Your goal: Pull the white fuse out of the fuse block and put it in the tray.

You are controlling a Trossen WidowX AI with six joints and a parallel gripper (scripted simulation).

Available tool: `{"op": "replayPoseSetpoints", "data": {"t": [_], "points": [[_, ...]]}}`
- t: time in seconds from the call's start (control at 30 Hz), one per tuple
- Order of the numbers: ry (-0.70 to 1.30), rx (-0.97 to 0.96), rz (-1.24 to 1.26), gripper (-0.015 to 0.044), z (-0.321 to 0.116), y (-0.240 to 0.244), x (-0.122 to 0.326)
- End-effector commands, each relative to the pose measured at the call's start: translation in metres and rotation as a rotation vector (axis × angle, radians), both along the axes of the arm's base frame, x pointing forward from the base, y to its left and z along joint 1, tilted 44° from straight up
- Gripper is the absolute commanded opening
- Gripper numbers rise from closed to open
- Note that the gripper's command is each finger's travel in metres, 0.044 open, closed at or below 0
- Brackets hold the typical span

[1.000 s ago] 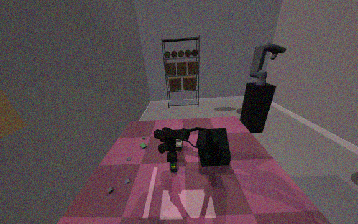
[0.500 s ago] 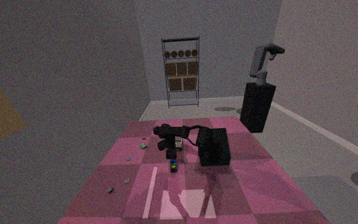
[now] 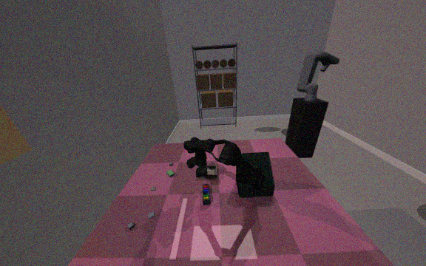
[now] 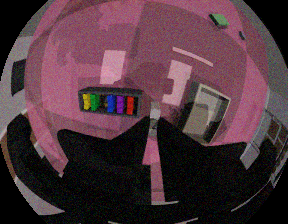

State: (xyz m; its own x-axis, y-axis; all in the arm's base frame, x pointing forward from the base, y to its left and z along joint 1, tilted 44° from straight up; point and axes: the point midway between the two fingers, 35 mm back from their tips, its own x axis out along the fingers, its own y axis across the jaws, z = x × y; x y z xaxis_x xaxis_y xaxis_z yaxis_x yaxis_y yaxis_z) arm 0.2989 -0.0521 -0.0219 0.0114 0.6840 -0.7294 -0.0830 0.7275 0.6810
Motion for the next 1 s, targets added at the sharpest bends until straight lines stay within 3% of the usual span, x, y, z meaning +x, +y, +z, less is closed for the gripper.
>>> {"op": "replayPoseSetpoints", "data": {"t": [0.0, 0.63, 0.97], "points": [[0.000, -0.006, 0.003, 0.0000, -0.013, -0.015, 0.001], [-0.002, 0.004, 0.009, 0.0000, -0.090, -0.086, -0.015], [-0.003, 0.005, 0.009, 0.0000, -0.099, -0.082, -0.016]]}}
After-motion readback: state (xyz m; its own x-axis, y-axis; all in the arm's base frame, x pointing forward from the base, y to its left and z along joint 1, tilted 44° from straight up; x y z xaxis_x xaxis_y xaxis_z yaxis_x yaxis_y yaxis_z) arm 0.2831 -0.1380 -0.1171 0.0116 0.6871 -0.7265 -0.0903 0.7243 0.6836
